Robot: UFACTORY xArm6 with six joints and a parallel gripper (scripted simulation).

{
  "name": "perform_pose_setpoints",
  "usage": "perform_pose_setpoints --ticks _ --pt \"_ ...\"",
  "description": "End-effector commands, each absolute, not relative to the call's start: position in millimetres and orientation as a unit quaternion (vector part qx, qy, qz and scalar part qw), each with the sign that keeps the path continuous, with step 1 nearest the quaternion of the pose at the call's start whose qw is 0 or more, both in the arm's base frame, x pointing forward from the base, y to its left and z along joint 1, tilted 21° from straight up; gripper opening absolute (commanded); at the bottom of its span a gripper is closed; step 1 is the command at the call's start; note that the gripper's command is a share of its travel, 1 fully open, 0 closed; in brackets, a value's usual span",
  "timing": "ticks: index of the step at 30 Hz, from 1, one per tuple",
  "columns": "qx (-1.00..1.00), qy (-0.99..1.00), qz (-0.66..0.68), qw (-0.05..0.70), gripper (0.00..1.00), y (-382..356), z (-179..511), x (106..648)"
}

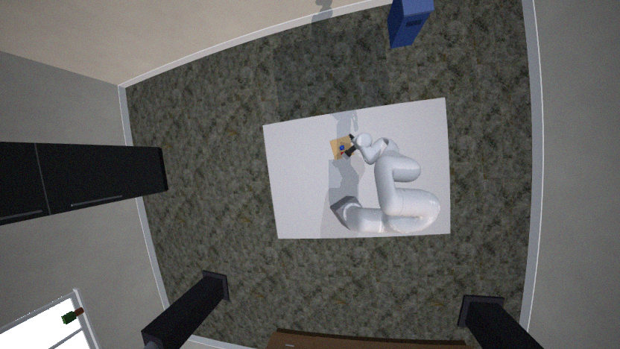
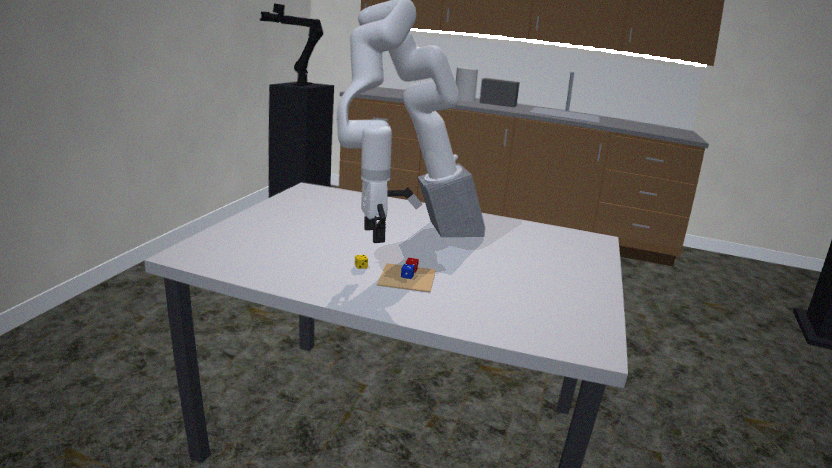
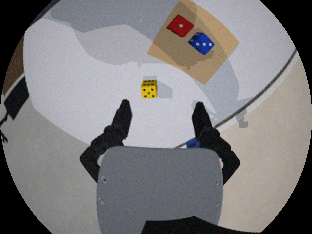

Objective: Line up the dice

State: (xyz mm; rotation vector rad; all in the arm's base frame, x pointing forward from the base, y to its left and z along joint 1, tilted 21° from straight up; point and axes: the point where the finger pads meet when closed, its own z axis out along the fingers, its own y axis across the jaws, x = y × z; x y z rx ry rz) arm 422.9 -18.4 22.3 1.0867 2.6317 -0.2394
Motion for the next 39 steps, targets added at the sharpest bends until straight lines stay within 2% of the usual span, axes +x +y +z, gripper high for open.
perform_pose_setpoints --ticks 1,39 --pt "0.452 0.874 -0.073 0.161 1.0 -22 24 424" --pt "0.839 0.514 0.021 0.177 1.0 -48 31 422"
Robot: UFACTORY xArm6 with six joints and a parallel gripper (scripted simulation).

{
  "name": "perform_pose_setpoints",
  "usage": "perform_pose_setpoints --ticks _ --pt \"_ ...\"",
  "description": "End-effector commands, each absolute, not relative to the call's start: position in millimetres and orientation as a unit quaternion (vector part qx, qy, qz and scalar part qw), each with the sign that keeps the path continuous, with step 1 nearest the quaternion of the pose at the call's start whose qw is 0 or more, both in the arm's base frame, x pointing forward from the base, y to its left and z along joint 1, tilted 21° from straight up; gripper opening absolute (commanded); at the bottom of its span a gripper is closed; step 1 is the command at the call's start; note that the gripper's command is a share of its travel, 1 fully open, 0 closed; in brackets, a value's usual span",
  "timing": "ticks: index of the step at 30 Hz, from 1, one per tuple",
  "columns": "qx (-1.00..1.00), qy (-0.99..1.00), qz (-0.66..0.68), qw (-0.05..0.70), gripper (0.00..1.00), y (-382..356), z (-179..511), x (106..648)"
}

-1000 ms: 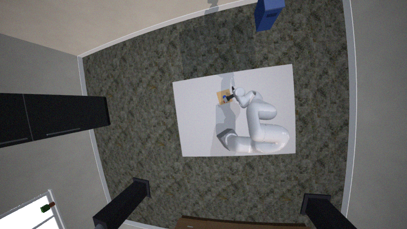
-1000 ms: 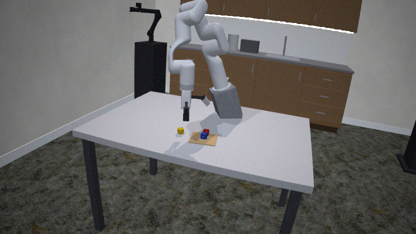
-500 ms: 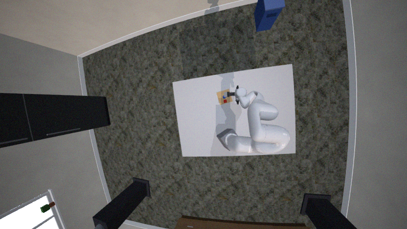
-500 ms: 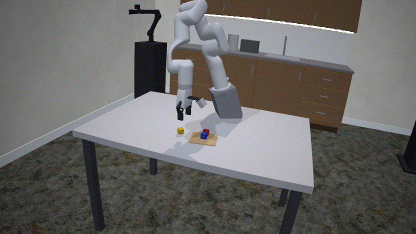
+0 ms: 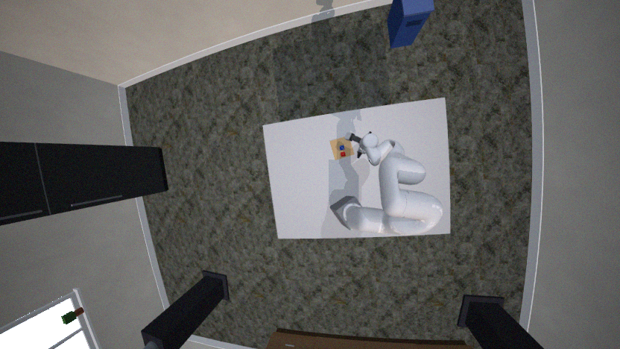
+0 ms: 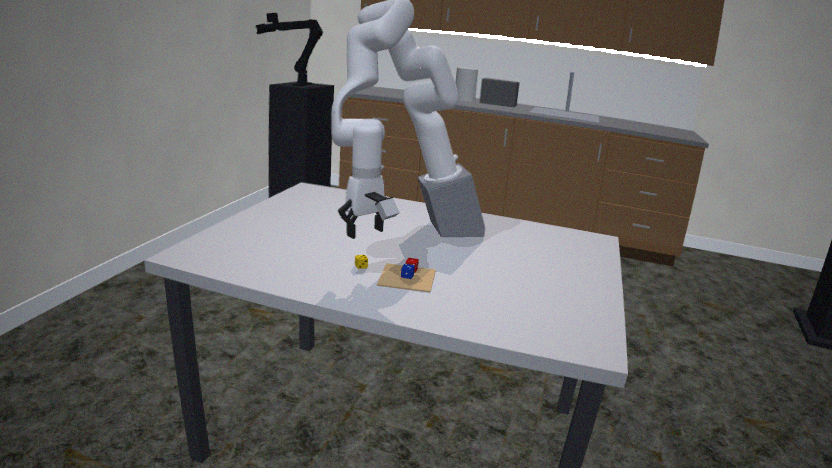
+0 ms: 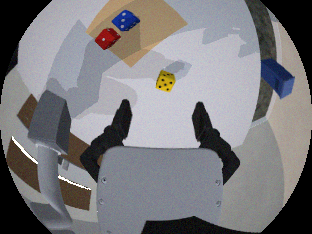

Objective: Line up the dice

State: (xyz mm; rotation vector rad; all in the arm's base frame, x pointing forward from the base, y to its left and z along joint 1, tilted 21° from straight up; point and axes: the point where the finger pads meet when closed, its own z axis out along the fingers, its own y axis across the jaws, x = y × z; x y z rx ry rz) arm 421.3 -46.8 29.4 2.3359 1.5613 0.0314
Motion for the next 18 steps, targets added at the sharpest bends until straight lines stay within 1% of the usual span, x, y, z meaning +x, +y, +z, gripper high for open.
perform_pose_setpoints --ticks 1,9,18 --pt "0.846 0.502 0.024 0.177 1.0 -48.9 31.0 422.1" --pt "0.884 0.431 0.038 0.175 1.0 -52.8 32.0 421.7" --pt "0.894 0.41 0.042 0.174 1.0 -54.0 32.3 421.6"
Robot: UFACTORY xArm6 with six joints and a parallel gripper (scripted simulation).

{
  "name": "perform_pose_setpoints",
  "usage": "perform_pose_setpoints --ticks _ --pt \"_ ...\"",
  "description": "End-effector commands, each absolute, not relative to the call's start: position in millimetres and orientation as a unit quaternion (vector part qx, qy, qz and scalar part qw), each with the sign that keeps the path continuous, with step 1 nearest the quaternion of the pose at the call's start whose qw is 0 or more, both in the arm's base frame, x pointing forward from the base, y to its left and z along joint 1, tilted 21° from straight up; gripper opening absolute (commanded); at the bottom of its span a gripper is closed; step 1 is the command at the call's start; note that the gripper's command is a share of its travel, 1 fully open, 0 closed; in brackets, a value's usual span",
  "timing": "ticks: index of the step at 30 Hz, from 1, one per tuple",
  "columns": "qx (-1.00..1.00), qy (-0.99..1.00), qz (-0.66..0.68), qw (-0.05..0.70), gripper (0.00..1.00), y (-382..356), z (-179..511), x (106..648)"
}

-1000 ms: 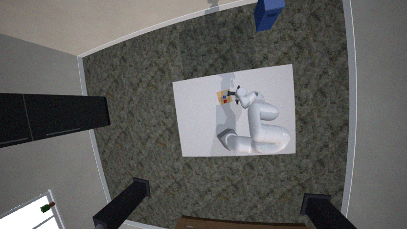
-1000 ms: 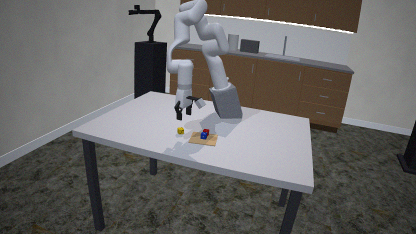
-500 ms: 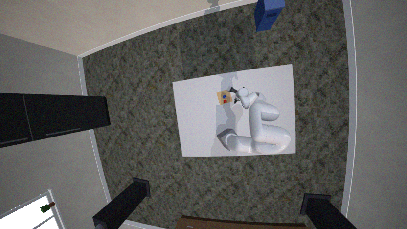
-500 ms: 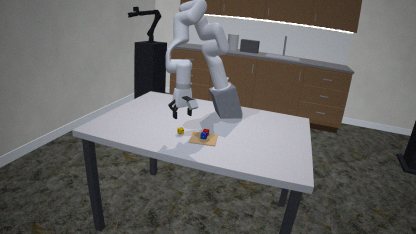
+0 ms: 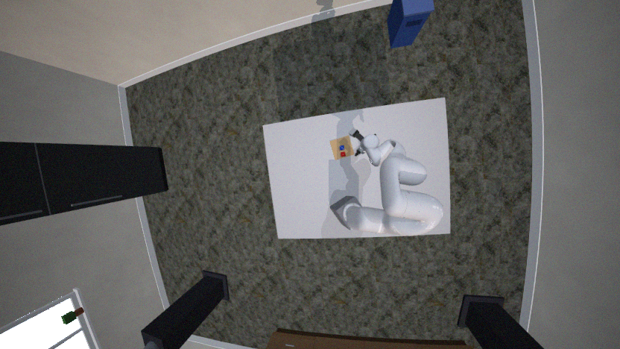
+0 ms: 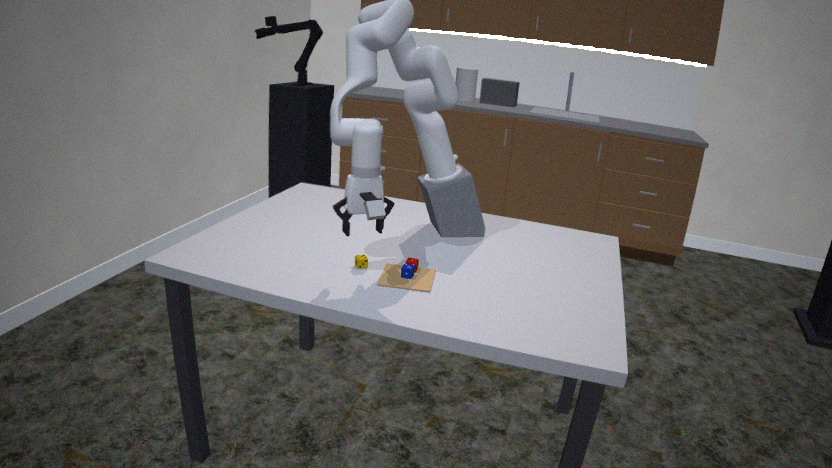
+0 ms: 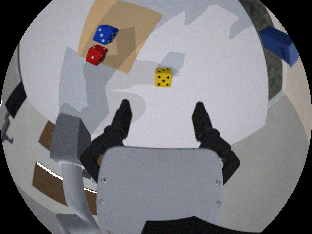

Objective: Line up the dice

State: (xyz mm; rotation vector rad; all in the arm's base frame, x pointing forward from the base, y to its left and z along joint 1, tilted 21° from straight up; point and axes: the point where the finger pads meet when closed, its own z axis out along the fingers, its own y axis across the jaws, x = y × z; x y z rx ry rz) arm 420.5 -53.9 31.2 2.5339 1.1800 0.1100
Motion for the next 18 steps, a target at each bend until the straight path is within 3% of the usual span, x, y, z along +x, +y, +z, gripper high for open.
perform_pose_setpoints --ticks 1,5,6,18 --pt "0.895 0.409 0.042 0.174 1.0 -54.0 32.3 421.6" --pt "0.895 0.408 0.042 0.174 1.0 -54.1 32.3 421.6" --pt "0.895 0.408 0.042 0.174 0.47 -54.1 32.3 421.6" --pt "0.895 0.408 0.042 0.174 0.47 -54.1 32.3 421.6"
